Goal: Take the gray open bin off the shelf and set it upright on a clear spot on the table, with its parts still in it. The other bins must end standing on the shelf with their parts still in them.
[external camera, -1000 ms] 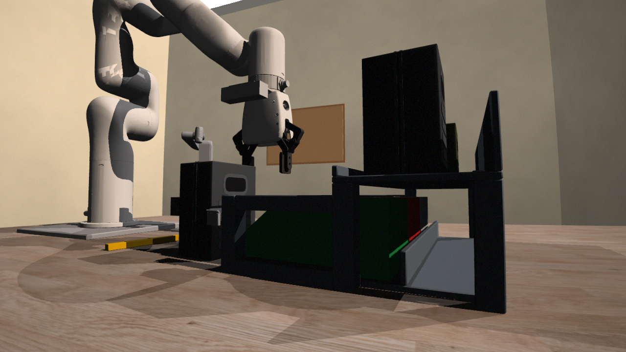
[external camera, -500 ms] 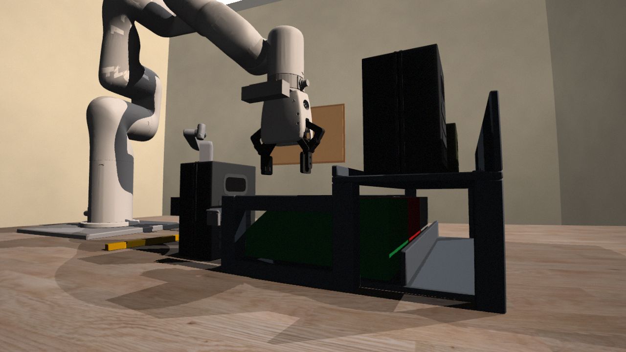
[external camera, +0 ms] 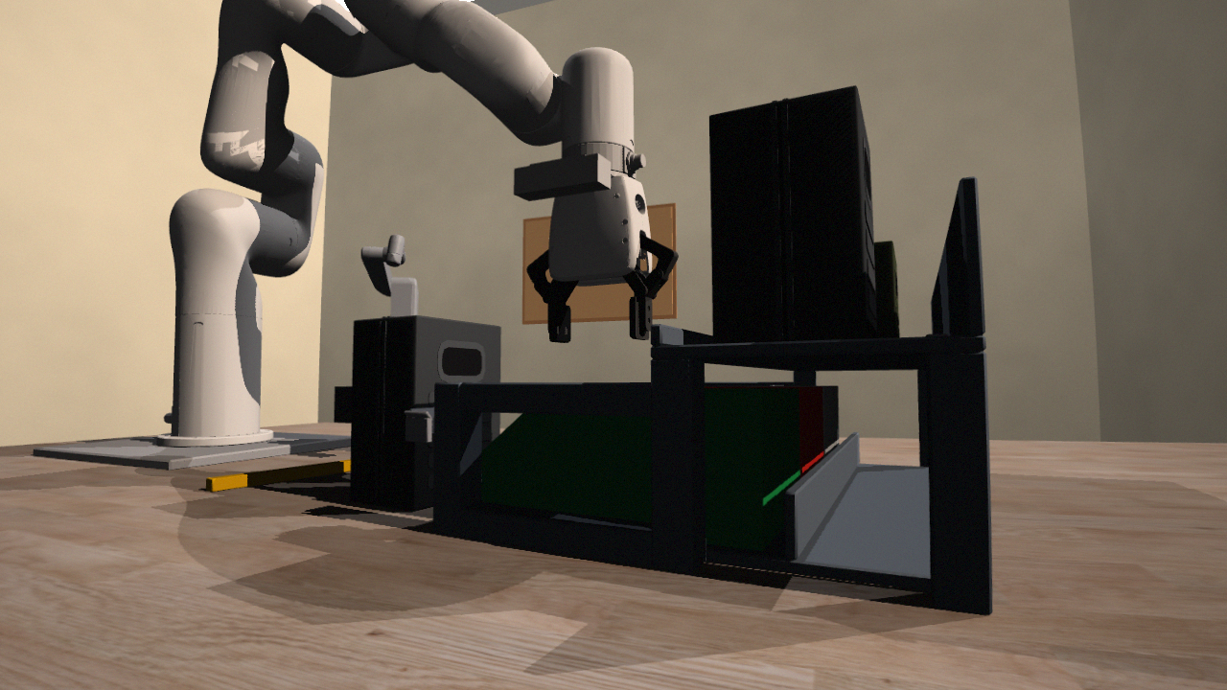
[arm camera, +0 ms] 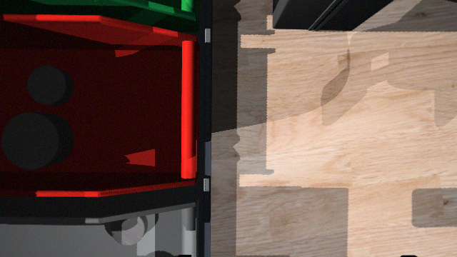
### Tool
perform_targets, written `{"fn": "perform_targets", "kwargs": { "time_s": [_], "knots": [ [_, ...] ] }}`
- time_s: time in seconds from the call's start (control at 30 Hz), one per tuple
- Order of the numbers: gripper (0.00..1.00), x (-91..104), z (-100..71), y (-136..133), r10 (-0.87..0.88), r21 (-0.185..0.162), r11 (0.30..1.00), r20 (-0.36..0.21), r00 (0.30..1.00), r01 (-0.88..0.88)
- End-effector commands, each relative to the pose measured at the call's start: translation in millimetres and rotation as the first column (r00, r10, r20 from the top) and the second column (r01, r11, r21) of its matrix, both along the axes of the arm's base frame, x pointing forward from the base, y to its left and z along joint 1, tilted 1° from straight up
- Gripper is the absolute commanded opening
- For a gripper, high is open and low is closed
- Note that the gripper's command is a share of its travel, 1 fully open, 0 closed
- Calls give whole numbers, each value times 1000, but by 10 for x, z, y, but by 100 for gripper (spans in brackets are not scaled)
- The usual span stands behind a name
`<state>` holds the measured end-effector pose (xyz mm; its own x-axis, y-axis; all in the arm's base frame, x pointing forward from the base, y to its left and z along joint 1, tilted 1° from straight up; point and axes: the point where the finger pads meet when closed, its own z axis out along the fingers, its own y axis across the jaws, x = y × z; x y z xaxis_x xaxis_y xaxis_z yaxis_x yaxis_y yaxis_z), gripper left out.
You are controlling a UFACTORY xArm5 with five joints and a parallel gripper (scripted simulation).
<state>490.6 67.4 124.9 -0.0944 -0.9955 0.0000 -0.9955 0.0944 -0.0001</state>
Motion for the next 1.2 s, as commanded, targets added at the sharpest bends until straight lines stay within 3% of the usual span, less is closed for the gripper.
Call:
{"fn": "perform_targets", "kwargs": {
  "time_s": [0.0,0.6,1.13,1.17],
  "knots": [
    [100,87,13,23,0,-13,1000,4,1000,0],
    [100,560,15,160,0,-13,1000,5,1000,0],
    [100,571,15,163,0,-13,1000,5,1000,0],
    [100,570,15,163,0,0,1000,3,1000,0]
  ]
}}
